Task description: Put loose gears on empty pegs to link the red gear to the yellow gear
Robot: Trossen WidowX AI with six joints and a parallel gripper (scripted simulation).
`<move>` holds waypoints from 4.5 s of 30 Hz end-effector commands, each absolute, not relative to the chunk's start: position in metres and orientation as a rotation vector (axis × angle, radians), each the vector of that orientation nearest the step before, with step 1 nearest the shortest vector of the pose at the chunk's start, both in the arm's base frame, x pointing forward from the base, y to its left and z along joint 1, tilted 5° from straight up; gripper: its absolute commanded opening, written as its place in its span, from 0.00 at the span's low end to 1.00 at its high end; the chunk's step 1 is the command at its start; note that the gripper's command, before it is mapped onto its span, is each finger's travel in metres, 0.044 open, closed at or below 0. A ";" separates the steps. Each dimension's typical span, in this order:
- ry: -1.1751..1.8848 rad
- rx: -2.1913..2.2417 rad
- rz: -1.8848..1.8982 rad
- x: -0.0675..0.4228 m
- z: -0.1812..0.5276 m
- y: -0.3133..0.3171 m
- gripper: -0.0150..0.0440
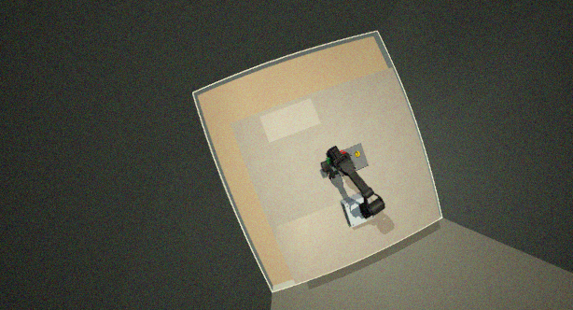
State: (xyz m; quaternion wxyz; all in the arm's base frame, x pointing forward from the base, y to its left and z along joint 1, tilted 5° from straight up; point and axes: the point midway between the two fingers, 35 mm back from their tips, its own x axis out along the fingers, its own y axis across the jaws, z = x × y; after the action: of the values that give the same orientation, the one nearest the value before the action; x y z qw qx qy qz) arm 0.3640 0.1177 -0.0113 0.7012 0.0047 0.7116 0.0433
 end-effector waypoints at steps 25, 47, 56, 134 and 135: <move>1.592 0.017 0.096 0.361 -0.039 0.119 0.82; 1.592 0.017 0.096 0.361 -0.039 0.119 0.25; 1.590 0.015 0.097 0.368 -0.015 0.120 0.25; 1.591 0.006 0.090 0.376 0.046 0.019 0.25; 1.591 0.006 0.090 0.376 0.044 0.016 0.25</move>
State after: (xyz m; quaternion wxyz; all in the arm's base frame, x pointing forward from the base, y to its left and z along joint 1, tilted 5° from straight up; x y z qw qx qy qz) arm 0.3779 0.0247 0.0501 0.7005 0.0068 0.7125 0.0402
